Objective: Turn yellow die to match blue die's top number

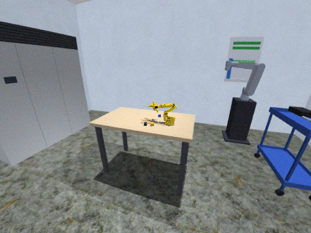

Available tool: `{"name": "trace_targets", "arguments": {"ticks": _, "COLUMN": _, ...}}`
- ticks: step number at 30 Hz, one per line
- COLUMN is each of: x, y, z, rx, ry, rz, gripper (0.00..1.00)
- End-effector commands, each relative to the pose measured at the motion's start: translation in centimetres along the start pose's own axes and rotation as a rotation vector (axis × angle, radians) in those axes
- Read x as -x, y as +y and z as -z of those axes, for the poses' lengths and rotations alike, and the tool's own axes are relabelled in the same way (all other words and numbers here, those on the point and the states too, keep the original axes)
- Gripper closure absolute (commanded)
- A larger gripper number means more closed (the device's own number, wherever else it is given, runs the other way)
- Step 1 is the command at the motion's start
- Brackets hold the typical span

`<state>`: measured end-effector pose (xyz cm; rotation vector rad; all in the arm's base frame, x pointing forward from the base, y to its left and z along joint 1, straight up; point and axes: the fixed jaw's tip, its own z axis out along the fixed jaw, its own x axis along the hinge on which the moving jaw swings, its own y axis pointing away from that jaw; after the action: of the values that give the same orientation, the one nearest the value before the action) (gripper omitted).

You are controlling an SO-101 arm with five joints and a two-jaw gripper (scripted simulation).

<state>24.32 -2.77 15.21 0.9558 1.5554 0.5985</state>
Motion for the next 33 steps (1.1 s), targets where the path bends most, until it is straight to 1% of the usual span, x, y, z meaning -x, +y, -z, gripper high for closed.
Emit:
{"name": "trace_targets", "arguments": {"ticks": 1, "x": 0.0, "y": 0.0, "z": 0.0, "rx": 0.002, "ry": -0.001, "rz": -0.001, "gripper": 0.00}}
{"name": "trace_targets", "arguments": {"ticks": 17, "x": 0.0, "y": 0.0, "z": 0.0, "rx": 0.002, "ry": -0.001, "rz": -0.001, "gripper": 0.00}}
{"name": "trace_targets", "arguments": {"ticks": 18, "x": -0.7, "y": -1.0, "z": -0.1, "rx": -0.038, "ry": 0.026, "rz": -0.001, "gripper": 0.00}}
{"name": "trace_targets", "arguments": {"ticks": 22, "x": -0.6, "y": -1.2, "z": -0.1, "rx": -0.049, "ry": 0.025, "rz": 0.007, "gripper": 0.01}}
{"name": "trace_targets", "arguments": {"ticks": 26, "x": -0.3, "y": -2.0, "z": 0.0, "rx": -0.093, "ry": 0.021, "rz": 0.041, "gripper": 0.04}}
{"name": "trace_targets", "arguments": {"ticks": 29, "x": 0.1, "y": -3.2, "z": 0.0, "rx": -0.154, "ry": 0.019, "rz": 0.084, "gripper": 0.08}}
{"name": "trace_targets", "arguments": {"ticks": 32, "x": 0.7, "y": -4.7, "z": 0.3, "rx": -0.237, "ry": 0.022, "rz": 0.141, "gripper": 0.14}}
{"name": "trace_targets", "arguments": {"ticks": 33, "x": 0.7, "y": -4.7, "z": 0.3, "rx": -0.237, "ry": 0.022, "rz": 0.141, "gripper": 0.14}}
